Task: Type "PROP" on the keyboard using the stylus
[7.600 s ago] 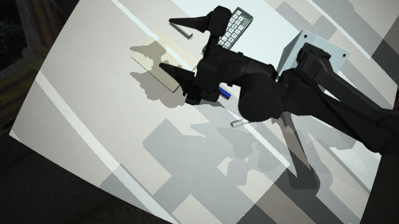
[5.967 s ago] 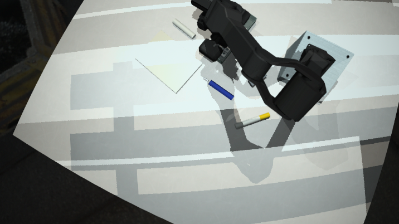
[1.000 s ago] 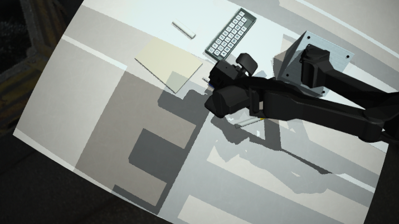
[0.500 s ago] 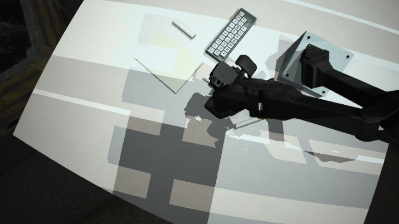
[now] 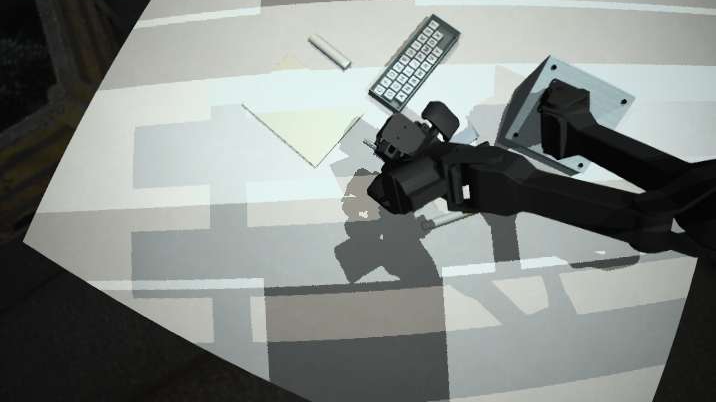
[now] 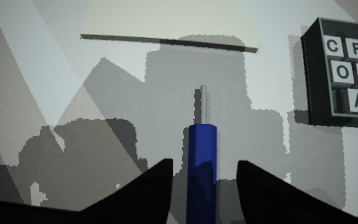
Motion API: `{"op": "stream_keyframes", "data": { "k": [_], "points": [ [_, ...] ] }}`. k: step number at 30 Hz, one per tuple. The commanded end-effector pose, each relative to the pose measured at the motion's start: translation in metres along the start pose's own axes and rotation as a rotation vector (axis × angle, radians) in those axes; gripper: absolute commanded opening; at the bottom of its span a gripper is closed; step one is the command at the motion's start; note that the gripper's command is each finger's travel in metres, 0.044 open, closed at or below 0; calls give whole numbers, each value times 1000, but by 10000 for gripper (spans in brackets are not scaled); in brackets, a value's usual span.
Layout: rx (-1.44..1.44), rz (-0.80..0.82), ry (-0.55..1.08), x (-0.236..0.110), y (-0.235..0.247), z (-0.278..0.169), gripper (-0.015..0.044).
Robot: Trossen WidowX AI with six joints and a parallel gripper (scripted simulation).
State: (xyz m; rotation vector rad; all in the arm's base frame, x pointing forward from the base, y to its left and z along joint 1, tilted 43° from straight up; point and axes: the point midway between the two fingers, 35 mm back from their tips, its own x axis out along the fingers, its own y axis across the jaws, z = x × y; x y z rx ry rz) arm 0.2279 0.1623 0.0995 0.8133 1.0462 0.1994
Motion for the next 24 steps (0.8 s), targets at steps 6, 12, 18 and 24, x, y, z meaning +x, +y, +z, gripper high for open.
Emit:
{"op": "stream_keyframes", "data": {
  "k": [6,12,18,24],
  "points": [
    [4,-3,-3,7,-1,-4,150],
    [4,-3,-2,12,-1,-7,150],
    [4,-3,-2,15,-1,-9,150],
    [4,-3,-2,20,-1,-12,150]
  ]
}}
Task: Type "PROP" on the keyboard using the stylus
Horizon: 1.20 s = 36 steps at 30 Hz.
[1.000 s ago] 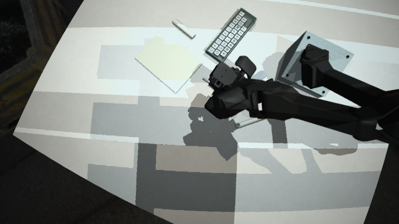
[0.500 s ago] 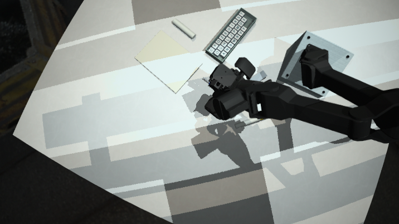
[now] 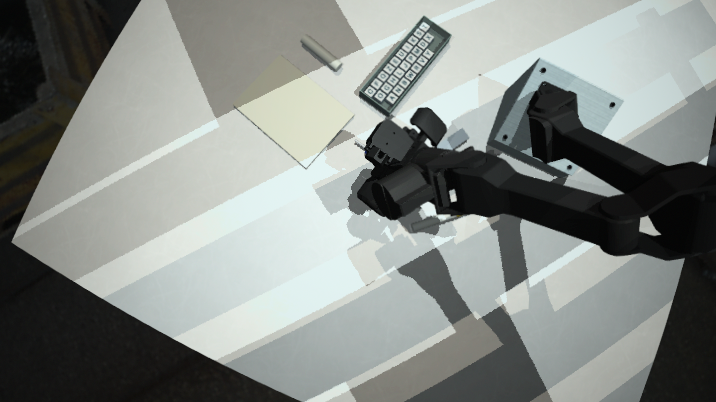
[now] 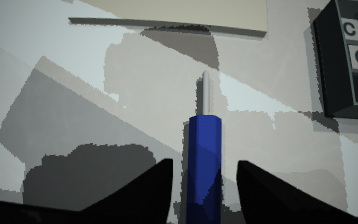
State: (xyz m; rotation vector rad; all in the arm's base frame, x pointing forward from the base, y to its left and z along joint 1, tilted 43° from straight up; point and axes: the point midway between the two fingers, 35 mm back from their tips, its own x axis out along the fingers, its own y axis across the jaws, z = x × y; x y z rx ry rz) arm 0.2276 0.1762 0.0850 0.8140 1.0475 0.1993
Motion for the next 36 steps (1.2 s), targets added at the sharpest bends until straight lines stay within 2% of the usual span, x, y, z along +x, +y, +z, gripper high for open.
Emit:
{"op": "stream_keyframes", "data": {
  "k": [1,16,21,24,36],
  "points": [
    [3,-3,-3,3,-1,-2,150],
    [4,-2,-3,14,-1,-8,150],
    [0,-1,2,12,0,-7,19],
    [0,-1,2,12,0,-7,0],
    [0,-3,1,0,0,2,0]
  ]
}}
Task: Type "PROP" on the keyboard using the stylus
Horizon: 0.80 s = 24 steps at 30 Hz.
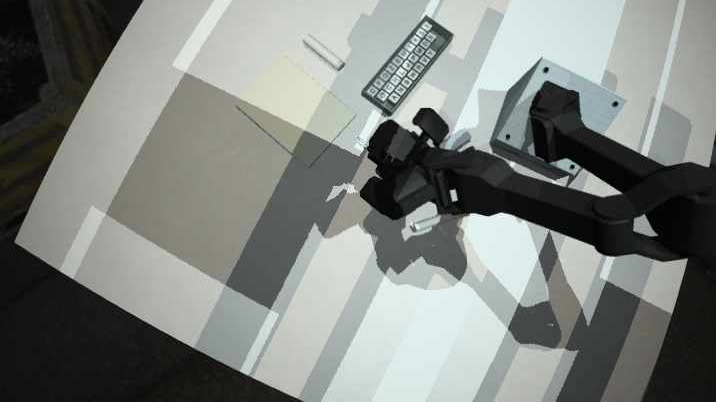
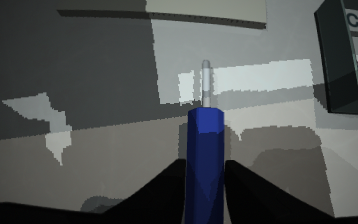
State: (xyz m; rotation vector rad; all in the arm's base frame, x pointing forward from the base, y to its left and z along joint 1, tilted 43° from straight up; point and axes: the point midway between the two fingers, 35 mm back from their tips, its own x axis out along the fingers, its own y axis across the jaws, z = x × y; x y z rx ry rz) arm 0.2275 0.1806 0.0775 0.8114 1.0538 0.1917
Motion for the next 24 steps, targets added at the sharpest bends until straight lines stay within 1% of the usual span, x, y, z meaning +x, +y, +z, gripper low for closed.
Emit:
{"op": "stream_keyframes", "data": {
  "k": [1,7,9,15,24],
  "points": [
    [-3,6,-2,-11,2,8,0],
    [-4,5,-3,-36,2,21,0],
    [-4,5,-4,-39,1,22,0],
    [-12,-10,-8,-35,0,23,0],
    [-173,-184,33,-27,-17,44,0]
  ]
}}
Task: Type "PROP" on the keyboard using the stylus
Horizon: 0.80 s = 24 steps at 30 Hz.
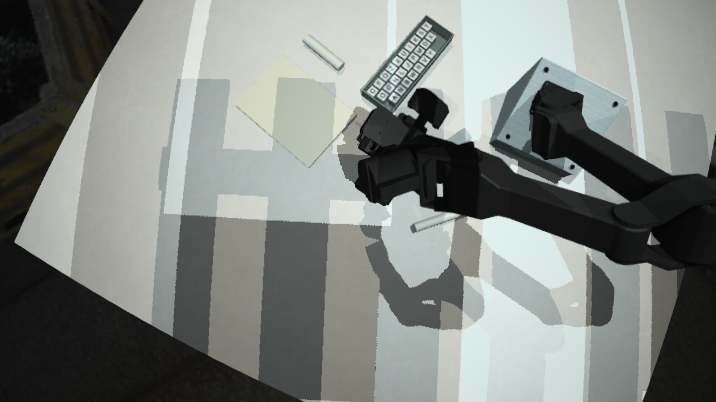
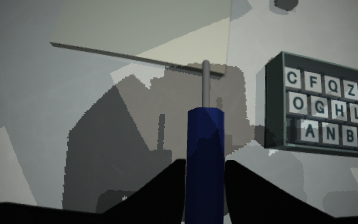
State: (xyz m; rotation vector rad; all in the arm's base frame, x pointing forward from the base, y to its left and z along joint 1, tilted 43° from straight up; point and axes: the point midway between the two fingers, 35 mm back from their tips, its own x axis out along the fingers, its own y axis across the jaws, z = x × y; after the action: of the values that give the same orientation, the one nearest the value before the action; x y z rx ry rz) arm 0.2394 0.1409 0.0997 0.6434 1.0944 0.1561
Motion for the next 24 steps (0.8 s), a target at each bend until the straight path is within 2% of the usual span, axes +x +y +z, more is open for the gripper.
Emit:
{"op": "stream_keyframes", "data": {
  "k": [1,24],
  "points": [
    [-78,-83,24,4,-9,10,0],
    [-491,-402,362,18,-68,47,0]
  ]
}}
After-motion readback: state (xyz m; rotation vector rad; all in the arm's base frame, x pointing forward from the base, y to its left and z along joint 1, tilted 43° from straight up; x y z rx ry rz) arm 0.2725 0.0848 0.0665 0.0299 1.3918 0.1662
